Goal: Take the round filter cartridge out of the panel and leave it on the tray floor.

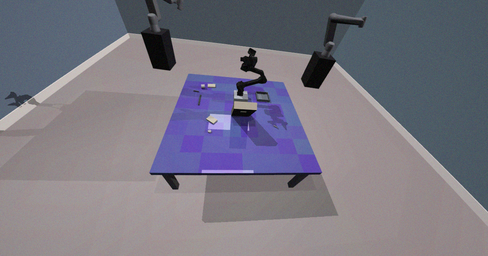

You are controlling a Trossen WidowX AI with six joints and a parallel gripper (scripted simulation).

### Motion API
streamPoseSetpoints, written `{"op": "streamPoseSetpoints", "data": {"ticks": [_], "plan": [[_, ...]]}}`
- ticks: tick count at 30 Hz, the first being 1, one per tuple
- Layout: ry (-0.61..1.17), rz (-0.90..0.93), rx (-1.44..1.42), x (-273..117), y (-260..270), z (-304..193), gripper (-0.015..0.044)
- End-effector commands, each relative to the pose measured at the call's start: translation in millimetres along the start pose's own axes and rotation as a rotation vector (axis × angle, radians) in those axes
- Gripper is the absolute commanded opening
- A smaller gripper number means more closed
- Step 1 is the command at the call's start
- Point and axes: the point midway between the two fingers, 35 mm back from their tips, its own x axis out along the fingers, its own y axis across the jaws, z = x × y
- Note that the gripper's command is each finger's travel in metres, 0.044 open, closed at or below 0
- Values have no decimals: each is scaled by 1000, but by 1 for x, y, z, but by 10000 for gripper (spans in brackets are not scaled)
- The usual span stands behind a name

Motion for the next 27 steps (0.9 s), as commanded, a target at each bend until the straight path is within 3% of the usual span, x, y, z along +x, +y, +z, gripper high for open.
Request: {"op": "streamPoseSetpoints", "data": {"ticks": [1,7,12,19,27], "plan": [[-1,-7,15,0,-1,-1,374],[-6,-167,521,8,-8,-45,216],[31,-193,986,30,19,-80,93],[181,-22,1549,71,96,-82,93],[486,425,1906,91,195,-12,93]]}}
